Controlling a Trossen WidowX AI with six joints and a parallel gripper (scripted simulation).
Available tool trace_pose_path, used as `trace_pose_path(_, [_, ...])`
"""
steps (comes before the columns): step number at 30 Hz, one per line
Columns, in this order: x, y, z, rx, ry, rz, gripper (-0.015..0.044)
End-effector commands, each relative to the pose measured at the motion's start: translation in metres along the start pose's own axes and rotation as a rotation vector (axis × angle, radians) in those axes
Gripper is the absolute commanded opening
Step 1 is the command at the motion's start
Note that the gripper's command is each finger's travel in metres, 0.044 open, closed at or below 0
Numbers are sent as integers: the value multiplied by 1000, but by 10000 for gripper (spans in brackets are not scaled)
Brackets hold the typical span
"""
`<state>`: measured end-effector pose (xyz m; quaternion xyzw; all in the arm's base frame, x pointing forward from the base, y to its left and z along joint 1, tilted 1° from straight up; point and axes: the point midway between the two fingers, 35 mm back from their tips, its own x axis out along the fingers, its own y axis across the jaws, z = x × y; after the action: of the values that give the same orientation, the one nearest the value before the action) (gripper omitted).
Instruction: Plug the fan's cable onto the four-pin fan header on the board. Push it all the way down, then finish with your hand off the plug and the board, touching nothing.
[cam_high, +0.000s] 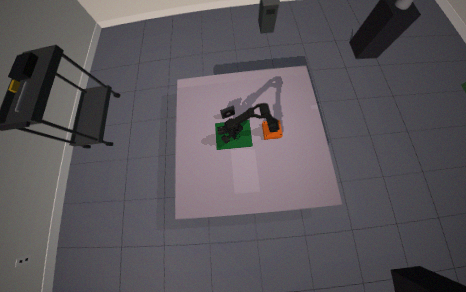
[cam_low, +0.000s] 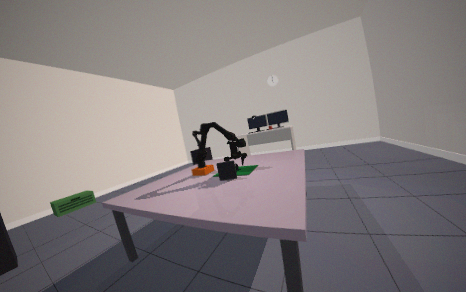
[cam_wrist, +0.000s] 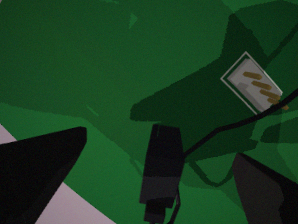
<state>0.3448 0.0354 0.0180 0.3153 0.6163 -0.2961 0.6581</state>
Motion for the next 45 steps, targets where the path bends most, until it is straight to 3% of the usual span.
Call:
trace_pose_path(1, [9, -2, -2, -3, 10, -9, 440])
trace_pose_path(8, [9, -2, -2, -3, 10, -9, 440])
trace_pose_path(25, [6, -2, -1, 0, 4, -6, 0])
trace_pose_path(29, [3, -1, -1, 0, 4, -6, 0])
trace_pose_path(34, [-44, -1, -1, -3, 9, -9, 0])
trace_pose_path(45, [-42, -8, 7, -155, 9, -9, 0])
